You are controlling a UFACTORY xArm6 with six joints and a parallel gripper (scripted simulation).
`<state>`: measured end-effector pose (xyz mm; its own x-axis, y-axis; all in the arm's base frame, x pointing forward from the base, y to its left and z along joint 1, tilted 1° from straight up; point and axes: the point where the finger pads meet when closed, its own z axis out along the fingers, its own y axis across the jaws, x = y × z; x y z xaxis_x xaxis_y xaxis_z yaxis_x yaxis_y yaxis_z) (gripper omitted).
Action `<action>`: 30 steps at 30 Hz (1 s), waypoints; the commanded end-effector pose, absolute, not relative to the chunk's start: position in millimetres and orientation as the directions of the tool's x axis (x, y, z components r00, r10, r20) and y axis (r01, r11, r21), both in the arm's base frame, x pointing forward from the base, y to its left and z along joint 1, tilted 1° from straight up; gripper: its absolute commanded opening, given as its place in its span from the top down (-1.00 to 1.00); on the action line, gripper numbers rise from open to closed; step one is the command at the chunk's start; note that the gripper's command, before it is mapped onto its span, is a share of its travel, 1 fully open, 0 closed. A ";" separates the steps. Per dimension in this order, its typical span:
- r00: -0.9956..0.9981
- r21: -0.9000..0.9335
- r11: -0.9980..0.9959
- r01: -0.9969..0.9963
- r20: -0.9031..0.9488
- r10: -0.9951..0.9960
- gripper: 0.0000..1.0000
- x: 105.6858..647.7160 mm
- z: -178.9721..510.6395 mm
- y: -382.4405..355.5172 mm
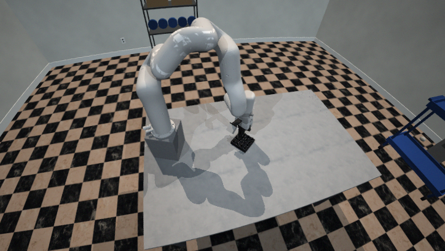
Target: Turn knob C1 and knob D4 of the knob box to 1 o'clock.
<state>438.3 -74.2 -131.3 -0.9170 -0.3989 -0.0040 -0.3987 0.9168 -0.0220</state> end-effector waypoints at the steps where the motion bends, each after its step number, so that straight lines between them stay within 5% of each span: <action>1: -0.897 -0.014 0.897 -0.442 -0.010 -0.442 0.84 439.9 -130.1 -74.4; 30: -0.856 -0.014 0.856 -0.517 -0.009 -0.517 0.84 439.9 -130.1 -74.4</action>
